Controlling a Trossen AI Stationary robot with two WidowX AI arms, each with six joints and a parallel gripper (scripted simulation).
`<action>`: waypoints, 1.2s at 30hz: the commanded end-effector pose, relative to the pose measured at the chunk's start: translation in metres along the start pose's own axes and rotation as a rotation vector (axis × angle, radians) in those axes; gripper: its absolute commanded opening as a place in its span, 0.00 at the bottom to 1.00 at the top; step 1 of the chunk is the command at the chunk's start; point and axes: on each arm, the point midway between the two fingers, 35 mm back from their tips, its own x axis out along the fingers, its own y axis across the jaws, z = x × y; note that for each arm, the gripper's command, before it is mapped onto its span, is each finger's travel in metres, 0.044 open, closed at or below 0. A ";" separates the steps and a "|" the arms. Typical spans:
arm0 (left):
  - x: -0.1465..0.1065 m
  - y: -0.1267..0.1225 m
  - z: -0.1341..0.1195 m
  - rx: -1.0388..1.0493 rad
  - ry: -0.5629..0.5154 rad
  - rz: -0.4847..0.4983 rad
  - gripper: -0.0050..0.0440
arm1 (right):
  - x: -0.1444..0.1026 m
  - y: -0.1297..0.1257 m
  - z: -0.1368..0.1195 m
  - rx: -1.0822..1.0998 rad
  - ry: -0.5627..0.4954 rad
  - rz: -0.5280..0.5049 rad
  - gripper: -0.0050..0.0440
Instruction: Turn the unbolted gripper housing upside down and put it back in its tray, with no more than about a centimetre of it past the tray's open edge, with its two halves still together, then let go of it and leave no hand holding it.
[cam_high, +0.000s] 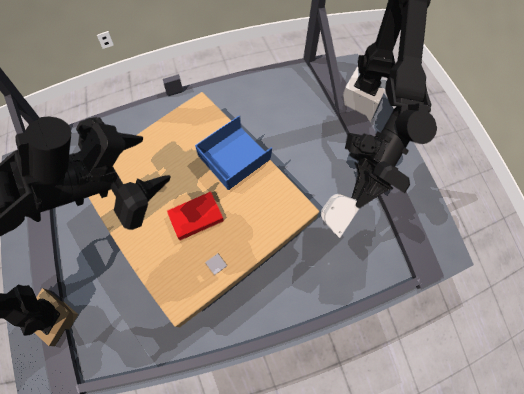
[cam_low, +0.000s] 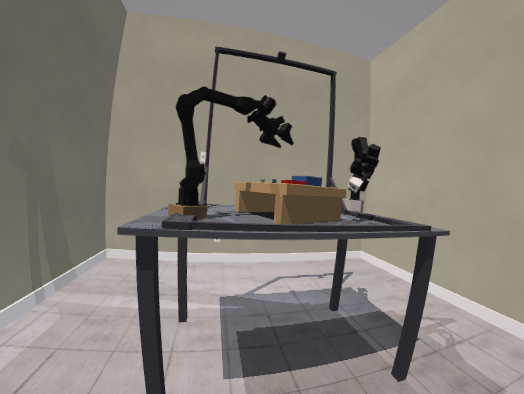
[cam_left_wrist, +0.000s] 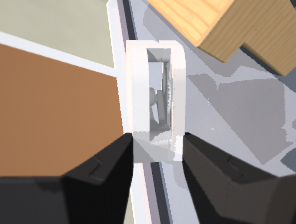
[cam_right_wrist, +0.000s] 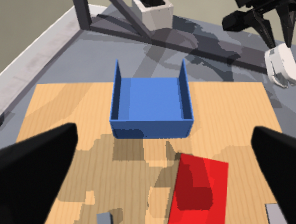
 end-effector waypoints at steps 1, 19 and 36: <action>-0.003 0.012 0.001 0.020 0.006 0.015 0.33 | -0.006 -0.001 0.008 0.002 -0.025 -0.004 0.99; -0.002 0.004 -0.009 0.044 0.043 -0.073 0.33 | -0.006 -0.001 0.008 0.002 -0.025 -0.004 0.99; -0.004 -0.006 -0.018 0.069 0.074 -0.166 0.33 | -0.006 -0.001 0.008 0.002 -0.025 -0.004 0.99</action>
